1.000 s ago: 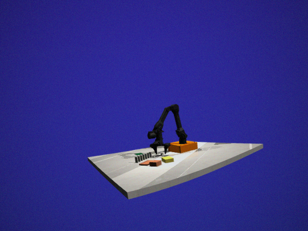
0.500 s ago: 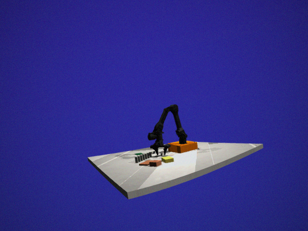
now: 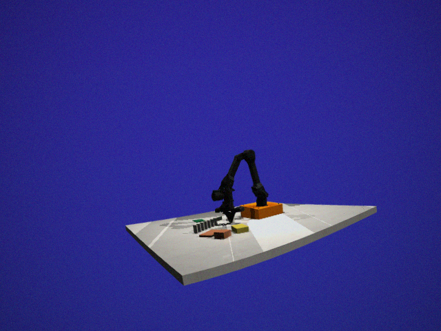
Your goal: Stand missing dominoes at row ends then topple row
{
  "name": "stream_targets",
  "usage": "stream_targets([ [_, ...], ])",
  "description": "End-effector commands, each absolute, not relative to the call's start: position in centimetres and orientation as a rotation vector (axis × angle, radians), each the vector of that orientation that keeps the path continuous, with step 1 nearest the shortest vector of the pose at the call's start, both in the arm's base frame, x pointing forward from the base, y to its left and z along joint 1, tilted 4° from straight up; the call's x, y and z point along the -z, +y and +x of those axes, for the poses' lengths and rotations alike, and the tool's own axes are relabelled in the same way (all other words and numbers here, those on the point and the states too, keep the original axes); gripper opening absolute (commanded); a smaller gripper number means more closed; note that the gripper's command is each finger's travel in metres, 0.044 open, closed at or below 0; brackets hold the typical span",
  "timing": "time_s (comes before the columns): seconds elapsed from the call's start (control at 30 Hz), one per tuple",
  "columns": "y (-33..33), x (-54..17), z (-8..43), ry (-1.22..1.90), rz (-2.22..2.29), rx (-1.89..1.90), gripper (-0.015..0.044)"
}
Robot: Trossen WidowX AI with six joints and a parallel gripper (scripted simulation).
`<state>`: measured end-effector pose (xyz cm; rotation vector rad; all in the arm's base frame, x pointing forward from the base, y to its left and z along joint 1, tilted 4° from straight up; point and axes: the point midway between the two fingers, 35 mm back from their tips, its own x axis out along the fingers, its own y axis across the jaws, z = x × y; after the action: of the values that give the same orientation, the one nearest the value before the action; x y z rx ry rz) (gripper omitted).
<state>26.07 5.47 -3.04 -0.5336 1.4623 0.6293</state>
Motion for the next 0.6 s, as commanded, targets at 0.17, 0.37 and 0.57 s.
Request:
stream_targets([
  [0.17, 5.2, 0.3, 26.1, 1.464, -0.527, -0.627, 0.0022],
  [0.37, 4.5, -7.0, 26.2, 1.464, -0.528, -0.627, 0.0022],
  [0.57, 4.0, -12.4, 26.3, 1.464, -0.529, -0.626, 0.0022],
])
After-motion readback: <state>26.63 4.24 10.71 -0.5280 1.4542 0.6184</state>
